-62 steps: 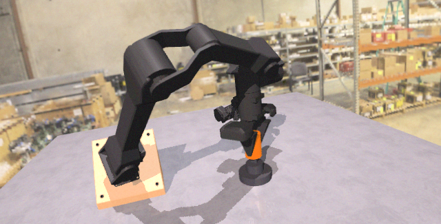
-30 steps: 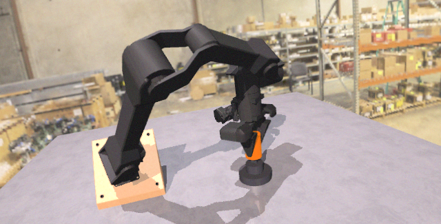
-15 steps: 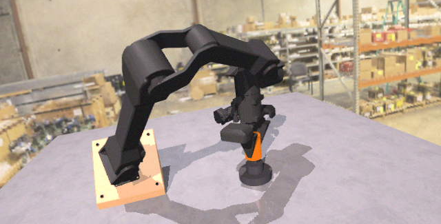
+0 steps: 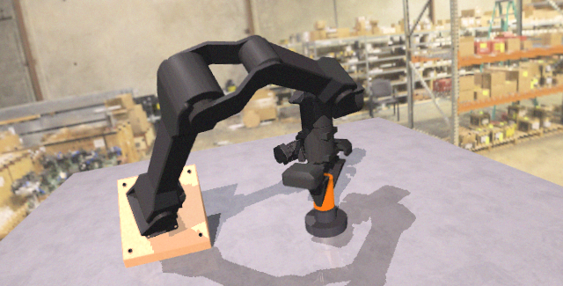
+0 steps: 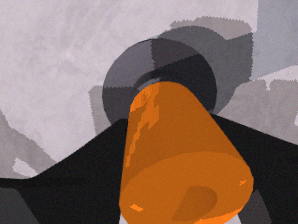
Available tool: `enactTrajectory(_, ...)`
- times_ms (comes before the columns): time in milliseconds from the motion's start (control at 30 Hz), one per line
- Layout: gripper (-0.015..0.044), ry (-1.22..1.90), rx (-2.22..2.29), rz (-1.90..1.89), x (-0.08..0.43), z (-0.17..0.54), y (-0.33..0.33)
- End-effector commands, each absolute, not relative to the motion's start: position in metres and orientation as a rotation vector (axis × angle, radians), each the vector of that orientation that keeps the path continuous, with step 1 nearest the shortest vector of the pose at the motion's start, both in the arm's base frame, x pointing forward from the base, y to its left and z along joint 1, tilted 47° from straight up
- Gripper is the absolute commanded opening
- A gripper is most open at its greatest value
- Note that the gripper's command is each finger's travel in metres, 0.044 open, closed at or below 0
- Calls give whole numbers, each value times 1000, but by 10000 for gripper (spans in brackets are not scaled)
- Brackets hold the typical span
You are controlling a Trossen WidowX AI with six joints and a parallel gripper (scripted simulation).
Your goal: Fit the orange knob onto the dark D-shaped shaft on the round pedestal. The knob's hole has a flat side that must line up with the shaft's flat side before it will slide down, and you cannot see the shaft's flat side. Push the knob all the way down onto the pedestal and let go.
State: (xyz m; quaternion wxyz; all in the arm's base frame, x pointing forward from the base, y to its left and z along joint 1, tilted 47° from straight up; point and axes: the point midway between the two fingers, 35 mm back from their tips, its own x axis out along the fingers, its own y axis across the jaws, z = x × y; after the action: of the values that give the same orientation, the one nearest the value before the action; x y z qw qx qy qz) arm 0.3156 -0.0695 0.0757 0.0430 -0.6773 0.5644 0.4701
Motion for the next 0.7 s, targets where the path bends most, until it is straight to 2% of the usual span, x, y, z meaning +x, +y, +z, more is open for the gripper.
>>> enactTrajectory(0, 0, 1723, -2080, 1438, 316, 72, -71)
enactTrajectory(367, 0, 1729, -2073, 1440, 315, 73, -72)
enactTrajectory(667, 236, 1729, -2073, 1440, 315, 73, -72)
